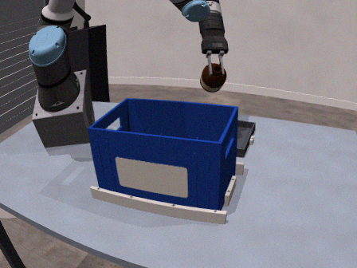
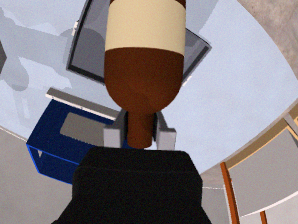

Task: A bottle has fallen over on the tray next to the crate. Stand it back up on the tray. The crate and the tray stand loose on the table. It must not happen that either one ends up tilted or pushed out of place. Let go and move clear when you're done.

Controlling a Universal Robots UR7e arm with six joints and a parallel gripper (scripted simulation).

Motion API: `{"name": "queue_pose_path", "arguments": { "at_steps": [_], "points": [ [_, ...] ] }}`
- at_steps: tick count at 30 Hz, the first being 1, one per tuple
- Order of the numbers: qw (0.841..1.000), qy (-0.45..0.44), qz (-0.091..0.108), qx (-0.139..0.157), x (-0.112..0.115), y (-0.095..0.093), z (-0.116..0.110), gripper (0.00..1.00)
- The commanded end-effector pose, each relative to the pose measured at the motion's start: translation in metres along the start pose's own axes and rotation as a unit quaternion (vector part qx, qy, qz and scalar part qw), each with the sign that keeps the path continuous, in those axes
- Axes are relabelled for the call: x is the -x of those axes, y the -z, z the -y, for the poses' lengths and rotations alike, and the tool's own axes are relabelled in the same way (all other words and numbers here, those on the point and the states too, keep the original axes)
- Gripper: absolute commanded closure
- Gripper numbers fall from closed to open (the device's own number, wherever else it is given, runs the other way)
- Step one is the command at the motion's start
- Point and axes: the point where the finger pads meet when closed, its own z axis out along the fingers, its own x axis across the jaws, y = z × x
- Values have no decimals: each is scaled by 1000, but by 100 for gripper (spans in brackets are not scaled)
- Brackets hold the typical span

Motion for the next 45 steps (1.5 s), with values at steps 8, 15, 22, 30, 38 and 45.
{"name": "queue_pose_path", "arguments": {
  "at_steps": [8, 15, 22, 30, 38, 45],
  "points": [
    [1000, -1, -1, 1, 0, 0, 0, 100],
    [1000, -1, -1, 1, 0, 0, 0, 100],
    [1000, -1, -1, 1, 0, 0, 0, 100],
    [1000, -1, -1, 1, 0, 0, 0, 100],
    [1000, -1, 0, 2, 0, 0, 0, 100],
    [1000, -1, 1, 11, 0, 0, 0, 100]
  ]
}}
